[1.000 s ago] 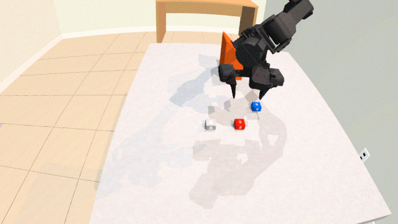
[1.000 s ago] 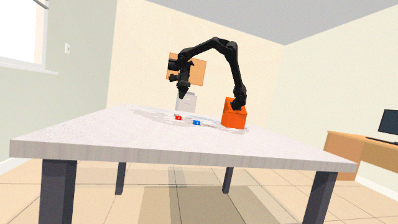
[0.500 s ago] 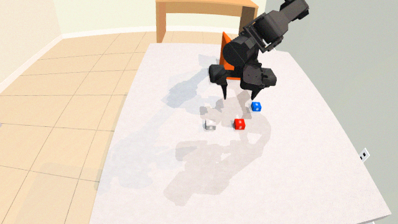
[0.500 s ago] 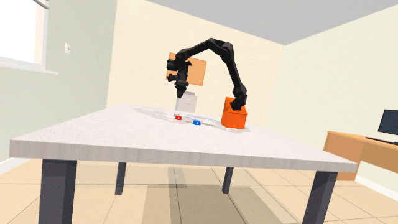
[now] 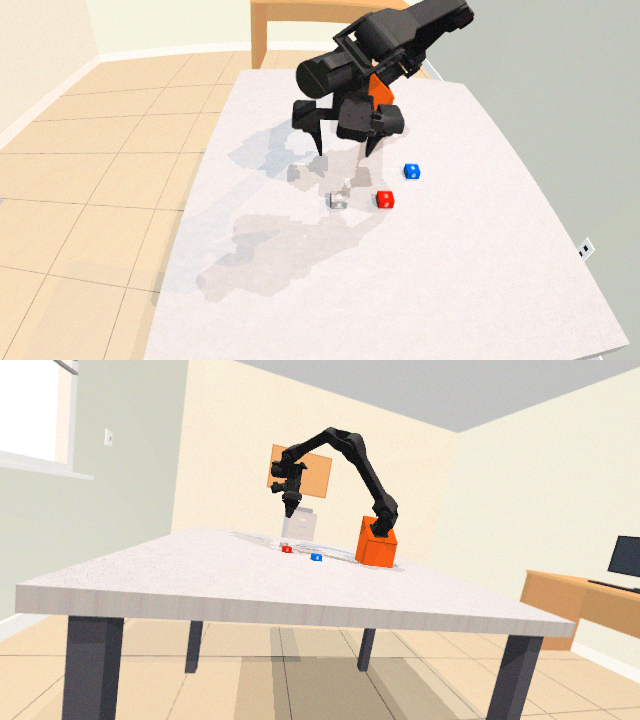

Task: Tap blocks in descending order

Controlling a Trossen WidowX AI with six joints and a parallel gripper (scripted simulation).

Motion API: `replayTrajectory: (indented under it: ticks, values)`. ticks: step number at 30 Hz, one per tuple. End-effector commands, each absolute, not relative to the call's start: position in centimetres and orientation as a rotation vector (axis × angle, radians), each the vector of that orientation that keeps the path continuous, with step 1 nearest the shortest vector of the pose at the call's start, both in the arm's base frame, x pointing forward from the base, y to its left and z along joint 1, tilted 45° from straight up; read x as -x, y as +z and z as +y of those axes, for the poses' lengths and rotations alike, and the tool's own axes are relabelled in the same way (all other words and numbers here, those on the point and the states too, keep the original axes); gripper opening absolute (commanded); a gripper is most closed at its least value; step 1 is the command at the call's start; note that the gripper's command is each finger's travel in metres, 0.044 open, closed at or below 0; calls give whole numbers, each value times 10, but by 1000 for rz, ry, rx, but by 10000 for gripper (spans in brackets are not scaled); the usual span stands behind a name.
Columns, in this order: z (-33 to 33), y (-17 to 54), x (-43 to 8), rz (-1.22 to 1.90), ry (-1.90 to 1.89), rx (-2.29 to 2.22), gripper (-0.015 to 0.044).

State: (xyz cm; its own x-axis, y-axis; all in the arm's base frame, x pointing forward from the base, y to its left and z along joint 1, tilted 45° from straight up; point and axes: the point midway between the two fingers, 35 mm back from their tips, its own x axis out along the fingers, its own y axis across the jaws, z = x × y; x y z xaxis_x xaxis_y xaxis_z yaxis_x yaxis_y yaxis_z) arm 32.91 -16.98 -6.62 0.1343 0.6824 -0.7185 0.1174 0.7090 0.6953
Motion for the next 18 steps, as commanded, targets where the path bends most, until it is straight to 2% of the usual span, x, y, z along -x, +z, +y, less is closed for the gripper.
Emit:
replayTrajectory:
  ticks: [1, 14, 18]
  values:
    - [-172, -66, -330, 1398, 466, -711, 400]
    - [-172, -66, -330, 1398, 466, -711, 400]
    - [-137, -104, -339, 1397, 466, -711, 295]
